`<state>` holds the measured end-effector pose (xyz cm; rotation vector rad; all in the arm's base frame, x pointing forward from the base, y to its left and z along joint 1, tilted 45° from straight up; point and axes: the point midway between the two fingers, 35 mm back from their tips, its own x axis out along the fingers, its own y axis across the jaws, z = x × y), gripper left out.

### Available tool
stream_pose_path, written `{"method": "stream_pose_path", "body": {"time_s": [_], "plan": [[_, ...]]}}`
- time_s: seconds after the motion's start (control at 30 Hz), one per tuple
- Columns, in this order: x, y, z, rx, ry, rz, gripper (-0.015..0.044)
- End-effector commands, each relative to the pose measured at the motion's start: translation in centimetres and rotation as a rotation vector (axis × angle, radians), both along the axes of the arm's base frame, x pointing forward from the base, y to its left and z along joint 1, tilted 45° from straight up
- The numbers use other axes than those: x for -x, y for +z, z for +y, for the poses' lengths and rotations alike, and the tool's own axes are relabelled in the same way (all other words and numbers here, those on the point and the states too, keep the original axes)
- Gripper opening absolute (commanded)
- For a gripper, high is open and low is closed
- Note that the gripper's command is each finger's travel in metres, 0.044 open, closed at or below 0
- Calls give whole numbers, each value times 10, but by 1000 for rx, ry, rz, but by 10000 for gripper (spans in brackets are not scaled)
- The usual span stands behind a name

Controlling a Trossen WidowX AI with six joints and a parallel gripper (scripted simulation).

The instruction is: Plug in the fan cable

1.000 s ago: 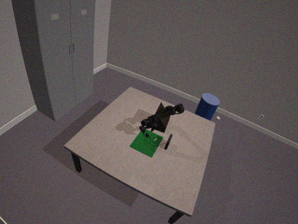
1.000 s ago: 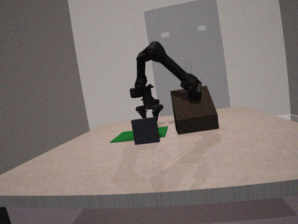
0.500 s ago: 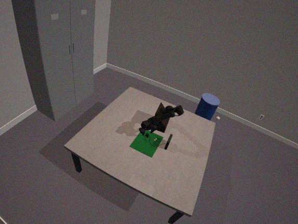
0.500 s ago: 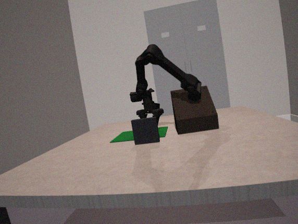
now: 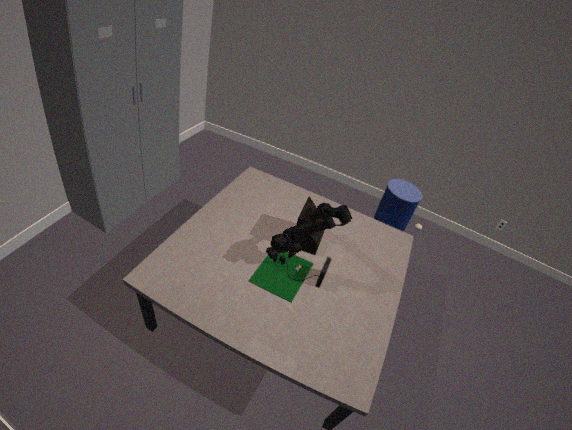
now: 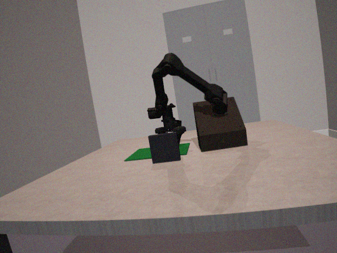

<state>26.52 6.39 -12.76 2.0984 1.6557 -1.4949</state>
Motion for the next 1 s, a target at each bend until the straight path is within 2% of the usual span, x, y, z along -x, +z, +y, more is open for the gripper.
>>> {"method": "stream_pose_path", "body": {"time_s": [0.0, 0.47, 0.6, 0.73, 0.97], "plan": [[0, 0, 0, 0, 0, -1, 361], [0, 0, 0, 0, 0, -1, 0], [-1, 2, -2, 1, 0, -1, 0], [-3, 33, -34, -1, -7, 5, 0], [-3, 35, -35, -2, 9, -11, 0]]}}
